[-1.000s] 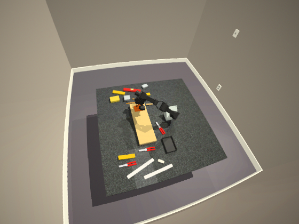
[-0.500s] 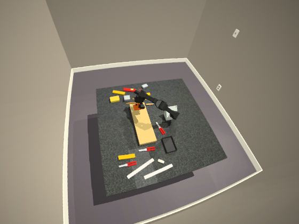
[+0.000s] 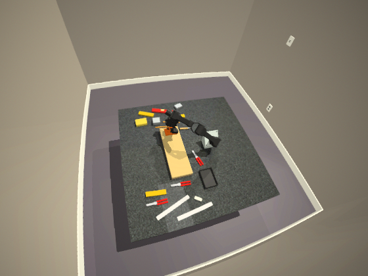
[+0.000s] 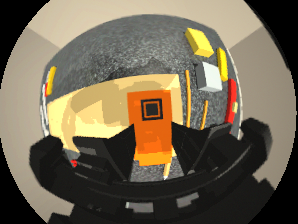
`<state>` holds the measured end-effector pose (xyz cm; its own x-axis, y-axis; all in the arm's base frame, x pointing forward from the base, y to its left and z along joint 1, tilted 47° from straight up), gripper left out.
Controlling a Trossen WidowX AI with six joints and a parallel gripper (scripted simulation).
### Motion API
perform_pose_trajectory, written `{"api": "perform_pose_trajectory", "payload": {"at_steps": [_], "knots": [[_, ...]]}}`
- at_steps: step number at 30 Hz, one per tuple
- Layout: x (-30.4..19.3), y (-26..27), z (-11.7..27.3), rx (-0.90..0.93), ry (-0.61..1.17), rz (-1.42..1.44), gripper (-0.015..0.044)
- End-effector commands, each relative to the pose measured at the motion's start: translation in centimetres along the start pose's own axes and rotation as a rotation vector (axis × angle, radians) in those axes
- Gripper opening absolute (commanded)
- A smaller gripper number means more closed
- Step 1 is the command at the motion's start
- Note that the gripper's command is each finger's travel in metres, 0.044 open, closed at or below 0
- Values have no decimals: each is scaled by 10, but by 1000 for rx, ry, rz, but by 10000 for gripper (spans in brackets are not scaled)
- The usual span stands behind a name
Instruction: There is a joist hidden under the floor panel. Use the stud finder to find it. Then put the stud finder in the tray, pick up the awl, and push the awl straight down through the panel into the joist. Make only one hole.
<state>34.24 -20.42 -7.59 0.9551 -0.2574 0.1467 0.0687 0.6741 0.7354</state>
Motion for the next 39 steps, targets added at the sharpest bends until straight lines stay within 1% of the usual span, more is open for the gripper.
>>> {"api": "perform_pose_trajectory", "payload": {"at_steps": [1, 20, 25, 29, 39], "knots": [[5, -2, 11, -7, -6, 7, 0], [24, -2, 89, -12, -3, 8, 0], [26, 2, 95, -12, -2, 16, 0], [33, 22, 97, -12, 1, 61, 0], [51, 94, 98, -3, 12, 221, 0]]}}
Point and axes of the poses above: the point midway between the two fingers, 35 mm back from their tips, its own z axis back along the fingers, its own y axis across the jaws, x = y × z, the point moved 6 cm from there along z, back along the fingers, and after that the axes turned 5 degrees about -z, right-handed, at the moved point
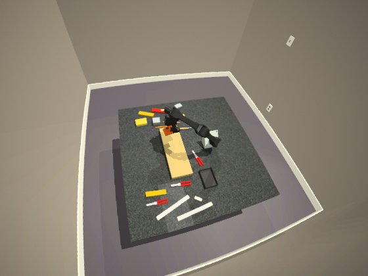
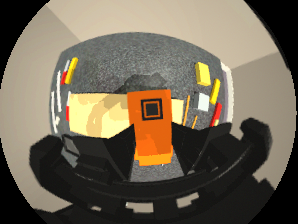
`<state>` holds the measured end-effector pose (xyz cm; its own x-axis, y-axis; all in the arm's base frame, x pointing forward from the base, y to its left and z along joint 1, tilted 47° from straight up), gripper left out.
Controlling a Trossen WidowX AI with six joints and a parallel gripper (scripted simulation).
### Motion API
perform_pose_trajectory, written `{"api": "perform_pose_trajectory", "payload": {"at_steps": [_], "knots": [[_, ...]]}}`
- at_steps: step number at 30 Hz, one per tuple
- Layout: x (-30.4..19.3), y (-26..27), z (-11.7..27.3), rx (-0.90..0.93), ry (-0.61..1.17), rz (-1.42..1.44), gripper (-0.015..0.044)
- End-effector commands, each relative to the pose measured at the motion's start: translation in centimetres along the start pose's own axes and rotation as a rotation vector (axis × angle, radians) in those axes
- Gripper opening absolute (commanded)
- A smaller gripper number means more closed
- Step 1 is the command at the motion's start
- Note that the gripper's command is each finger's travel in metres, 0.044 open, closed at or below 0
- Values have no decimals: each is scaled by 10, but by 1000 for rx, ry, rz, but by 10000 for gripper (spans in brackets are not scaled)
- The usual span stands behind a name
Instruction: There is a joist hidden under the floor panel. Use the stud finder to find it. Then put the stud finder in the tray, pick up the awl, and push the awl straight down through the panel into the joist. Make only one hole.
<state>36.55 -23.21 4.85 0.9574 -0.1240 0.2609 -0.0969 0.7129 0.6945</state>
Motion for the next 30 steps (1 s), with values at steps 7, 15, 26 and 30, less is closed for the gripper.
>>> {"api": "perform_pose_trajectory", "payload": {"at_steps": [7, 15, 26, 30], "knots": [[20, 68, 2, 15, 0, 158, 0], [27, 125, 1, 34, 5, 287, 0], [23, 202, -2, 70, 9, 466, 0], [17, 229, -3, 86, 10, 530, 0]]}}
Point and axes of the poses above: the point midway between the two fingers, 35 mm back from their tips, its own z axis back along the fingers, its own y axis across the jaws, x = y × z, the point moved 6 cm from there along z, back along the fingers, and after that the axes turned 5 degrees about -z, right-handed, at the moved point
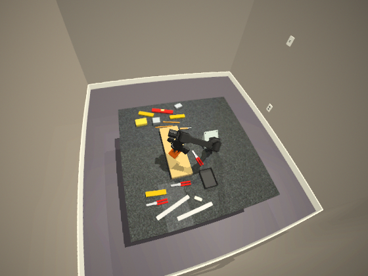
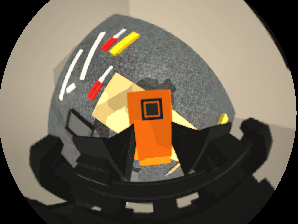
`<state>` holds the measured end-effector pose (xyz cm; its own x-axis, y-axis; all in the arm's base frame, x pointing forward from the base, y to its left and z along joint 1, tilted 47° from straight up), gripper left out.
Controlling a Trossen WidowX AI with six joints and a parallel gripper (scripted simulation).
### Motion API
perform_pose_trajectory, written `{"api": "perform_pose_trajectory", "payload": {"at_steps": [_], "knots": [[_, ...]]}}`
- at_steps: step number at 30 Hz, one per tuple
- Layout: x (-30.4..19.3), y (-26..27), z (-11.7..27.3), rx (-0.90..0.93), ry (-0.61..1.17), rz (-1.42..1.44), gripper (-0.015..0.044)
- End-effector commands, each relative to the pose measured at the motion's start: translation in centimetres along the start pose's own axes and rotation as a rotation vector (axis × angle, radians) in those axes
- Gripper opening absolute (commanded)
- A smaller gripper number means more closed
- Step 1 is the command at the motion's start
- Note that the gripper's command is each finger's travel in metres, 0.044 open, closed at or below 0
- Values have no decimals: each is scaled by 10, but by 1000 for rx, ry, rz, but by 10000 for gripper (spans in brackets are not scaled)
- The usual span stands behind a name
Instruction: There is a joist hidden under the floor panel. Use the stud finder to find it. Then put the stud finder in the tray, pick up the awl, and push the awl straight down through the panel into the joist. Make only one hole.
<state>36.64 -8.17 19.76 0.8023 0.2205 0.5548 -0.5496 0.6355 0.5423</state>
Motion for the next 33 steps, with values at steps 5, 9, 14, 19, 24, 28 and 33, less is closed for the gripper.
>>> {"api": "perform_pose_trajectory", "payload": {"at_steps": [5, 9, 14, 19, 24, 28, 33], "knots": [[12, 51, -3, 31, -10, 129, 0], [15, 77, -6, 49, -12, 193, 0], [16, 109, -8, 74, -16, 274, 0], [13, 141, -10, 101, -22, 354, 0], [8, 172, -11, 129, -29, 434, 0], [2, 195, -11, 154, -36, 498, 0], [-8, 223, -11, 186, -46, 577, 0]]}}
Point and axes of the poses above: the point midway between the two fingers, 35 mm back from their tips, its own z axis back along the fingers, its own y axis across the jaws, x = y × z, the point moved 6 cm from there along z, back along the fingers, and after that the axes turned 5 degrees about -z, right-handed, at the moved point
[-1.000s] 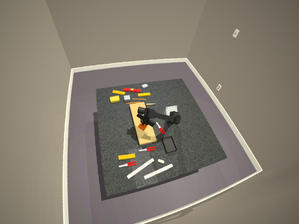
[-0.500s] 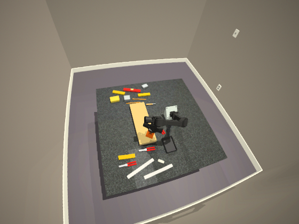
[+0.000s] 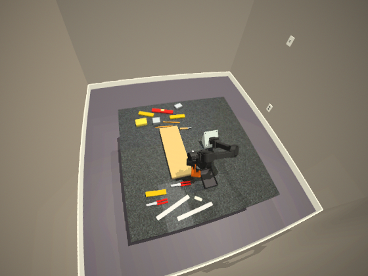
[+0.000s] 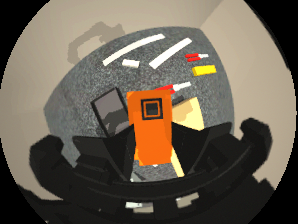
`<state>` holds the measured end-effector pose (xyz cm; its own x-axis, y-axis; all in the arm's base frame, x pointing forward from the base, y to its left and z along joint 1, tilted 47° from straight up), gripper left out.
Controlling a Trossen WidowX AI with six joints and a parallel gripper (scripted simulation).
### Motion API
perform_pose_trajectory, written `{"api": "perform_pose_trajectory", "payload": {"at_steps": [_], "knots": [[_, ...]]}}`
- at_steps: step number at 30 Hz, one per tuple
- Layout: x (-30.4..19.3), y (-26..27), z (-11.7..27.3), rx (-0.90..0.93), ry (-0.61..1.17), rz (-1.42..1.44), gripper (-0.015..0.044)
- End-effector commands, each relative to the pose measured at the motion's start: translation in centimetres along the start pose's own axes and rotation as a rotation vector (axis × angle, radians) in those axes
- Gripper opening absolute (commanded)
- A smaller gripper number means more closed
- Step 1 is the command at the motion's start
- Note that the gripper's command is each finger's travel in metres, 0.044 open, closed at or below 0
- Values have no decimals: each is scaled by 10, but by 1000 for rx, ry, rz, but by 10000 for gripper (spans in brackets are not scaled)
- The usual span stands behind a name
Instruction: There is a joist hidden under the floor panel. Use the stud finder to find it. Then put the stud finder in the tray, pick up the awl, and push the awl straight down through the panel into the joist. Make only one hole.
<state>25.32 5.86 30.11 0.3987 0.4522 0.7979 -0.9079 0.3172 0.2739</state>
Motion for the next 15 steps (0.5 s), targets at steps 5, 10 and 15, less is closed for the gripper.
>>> {"api": "perform_pose_trajectory", "payload": {"at_steps": [5, 10, 15], "knots": [[5, 44, -5, 49, -26, 125, 0], [4, 72, -7, 82, -41, 203, 0], [1, 99, -9, 117, -59, 281, 0]]}}
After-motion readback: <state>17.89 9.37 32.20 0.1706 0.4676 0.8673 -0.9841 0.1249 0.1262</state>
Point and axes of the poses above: the point midway between the two fingers, 35 mm back from their tips, its own z axis back along the fingers, its own y axis across the jaws, x = y × z, the point moved 6 cm from there along z, back along the fingers, and after that the axes turned 5 degrees about -z, right-handed, at the moved point
